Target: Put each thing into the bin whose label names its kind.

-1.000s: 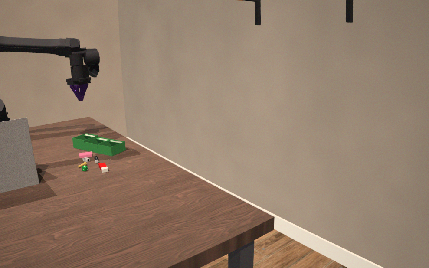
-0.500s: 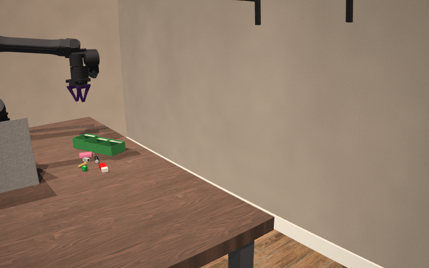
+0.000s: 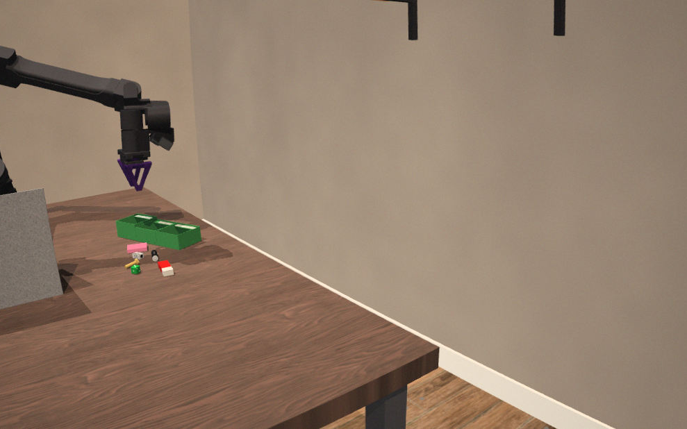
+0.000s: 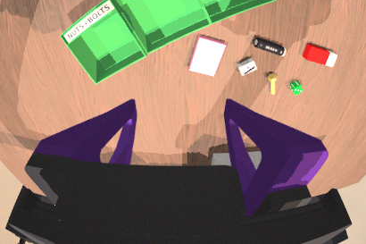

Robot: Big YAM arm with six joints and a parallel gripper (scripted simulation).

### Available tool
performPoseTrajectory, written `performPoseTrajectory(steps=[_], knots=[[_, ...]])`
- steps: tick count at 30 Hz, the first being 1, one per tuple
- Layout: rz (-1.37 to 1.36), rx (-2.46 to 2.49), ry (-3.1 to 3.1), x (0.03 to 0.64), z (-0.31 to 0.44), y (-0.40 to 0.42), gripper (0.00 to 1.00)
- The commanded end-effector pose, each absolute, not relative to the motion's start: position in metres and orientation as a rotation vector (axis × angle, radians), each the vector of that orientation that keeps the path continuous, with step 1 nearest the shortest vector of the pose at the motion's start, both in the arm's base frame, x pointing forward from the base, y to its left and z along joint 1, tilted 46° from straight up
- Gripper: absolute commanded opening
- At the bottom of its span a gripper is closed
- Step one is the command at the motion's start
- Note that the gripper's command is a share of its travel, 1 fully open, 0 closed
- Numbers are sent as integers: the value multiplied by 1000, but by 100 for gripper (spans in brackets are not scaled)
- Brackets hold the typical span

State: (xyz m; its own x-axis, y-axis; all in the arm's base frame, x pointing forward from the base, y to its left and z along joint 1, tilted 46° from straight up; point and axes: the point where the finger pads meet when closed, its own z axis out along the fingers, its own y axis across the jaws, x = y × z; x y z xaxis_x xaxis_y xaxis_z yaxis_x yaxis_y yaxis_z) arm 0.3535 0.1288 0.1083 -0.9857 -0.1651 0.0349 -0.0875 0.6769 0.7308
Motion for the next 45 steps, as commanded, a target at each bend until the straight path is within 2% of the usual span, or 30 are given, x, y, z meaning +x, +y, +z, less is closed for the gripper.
performPoseTrajectory(steps=[1,10,11,17,22,27,30,36,45], knots=[[-1179,-26,-2785,361,80,112,65],[-1160,-152,-2773,359,23,98,65],[-1174,-131,-2808,377,24,95,65],[-1164,-123,-2781,356,-34,85,65],[-1183,-89,-2838,379,-28,78,65],[-1174,-56,-2808,376,-22,95,65],[-1160,-120,-2757,354,-39,91,65],[-1175,-78,-2815,377,-23,94,65],[-1168,-101,-2790,365,-30,91,65]])
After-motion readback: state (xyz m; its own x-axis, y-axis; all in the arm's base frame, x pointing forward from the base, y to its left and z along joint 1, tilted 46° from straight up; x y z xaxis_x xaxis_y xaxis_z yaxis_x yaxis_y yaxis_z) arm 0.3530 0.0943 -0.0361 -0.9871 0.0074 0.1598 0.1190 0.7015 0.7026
